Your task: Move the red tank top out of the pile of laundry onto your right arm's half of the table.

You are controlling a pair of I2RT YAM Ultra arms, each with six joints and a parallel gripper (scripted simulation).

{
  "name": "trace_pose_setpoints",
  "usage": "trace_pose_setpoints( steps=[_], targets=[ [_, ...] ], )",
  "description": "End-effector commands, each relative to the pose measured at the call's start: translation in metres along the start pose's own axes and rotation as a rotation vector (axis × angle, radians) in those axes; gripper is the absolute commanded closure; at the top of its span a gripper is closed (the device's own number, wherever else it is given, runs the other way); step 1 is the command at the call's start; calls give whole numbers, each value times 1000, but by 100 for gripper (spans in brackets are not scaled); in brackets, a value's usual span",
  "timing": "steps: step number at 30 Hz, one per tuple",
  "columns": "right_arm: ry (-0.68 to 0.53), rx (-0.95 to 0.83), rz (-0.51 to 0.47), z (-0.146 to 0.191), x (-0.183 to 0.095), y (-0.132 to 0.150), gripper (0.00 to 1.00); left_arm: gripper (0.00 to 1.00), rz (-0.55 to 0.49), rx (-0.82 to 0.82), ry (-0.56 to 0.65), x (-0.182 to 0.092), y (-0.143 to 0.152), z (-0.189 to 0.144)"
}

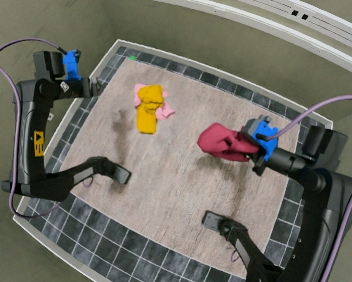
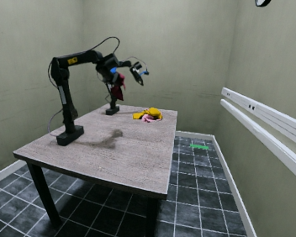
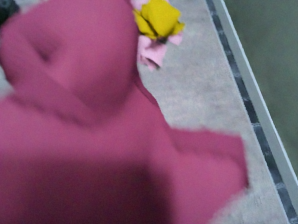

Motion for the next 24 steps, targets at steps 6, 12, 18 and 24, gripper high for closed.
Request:
trace_pose_setpoints(
  steps=[6, 12, 18, 24],
  targets=[
    [120, 23, 25, -2, -34, -6, 100, 8, -55, 10, 7, -13, -10, -1],
    [188, 99, 78, -17, -47, 7, 100, 8, -55, 10, 7, -13, -10, -1],
    [221, 72, 40, -24, -52, 2, 100, 8, -55, 10, 7, -13, -10, -1],
    [261, 133, 71, -44, -52, 14, 100, 8, -55, 10, 7, -13, -10, -1]
  ],
)
Point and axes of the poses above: on each arm, the point where the finger pads meet when closed, its own x axis out along the fingers, its own z axis across the jaws, y = z × x, the point moved 5 cm from there along -x, back along the fingers
